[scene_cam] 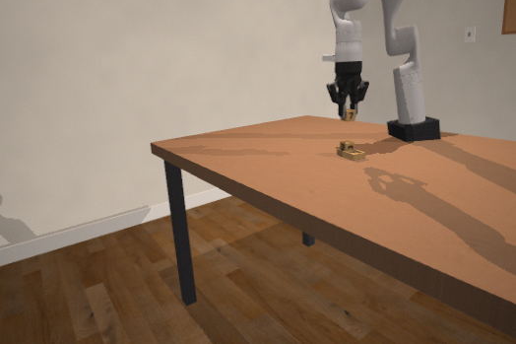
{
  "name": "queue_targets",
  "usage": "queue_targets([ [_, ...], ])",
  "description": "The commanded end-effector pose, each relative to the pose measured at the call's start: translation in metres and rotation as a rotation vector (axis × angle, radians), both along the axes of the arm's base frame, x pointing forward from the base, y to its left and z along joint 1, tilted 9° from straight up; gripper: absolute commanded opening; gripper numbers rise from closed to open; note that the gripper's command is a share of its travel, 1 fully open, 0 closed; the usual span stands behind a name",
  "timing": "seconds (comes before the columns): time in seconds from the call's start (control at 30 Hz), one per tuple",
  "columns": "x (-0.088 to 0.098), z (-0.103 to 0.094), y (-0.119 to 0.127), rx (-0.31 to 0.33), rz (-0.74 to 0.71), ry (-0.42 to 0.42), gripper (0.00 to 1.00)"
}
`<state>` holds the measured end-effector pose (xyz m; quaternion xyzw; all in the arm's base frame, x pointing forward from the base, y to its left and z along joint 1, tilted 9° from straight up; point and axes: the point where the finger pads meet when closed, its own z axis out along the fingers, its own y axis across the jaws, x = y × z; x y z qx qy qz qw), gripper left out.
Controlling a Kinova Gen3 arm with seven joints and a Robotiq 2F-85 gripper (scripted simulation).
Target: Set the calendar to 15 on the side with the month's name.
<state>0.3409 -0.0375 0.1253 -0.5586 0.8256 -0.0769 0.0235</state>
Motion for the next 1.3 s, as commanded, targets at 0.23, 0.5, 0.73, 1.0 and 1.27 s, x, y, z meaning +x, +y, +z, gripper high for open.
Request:
queue_targets([
  [0.23,0.006,0.0,0.029,-0.007,0.051,-0.001,0.28],
  [0.5,0.006,0.0,0.029,-0.007,0.051,-0.001,0.28],
  [0.73,0.007,-0.005,0.028,-0.006,0.051,-0.001,0.28],
  [1.0,0.009,-0.02,0.027,-0.006,0.051,-0.001,0.28],
  [1.27,0.013,-0.044,0.025,-0.006,0.051,-0.001,0.28],
])
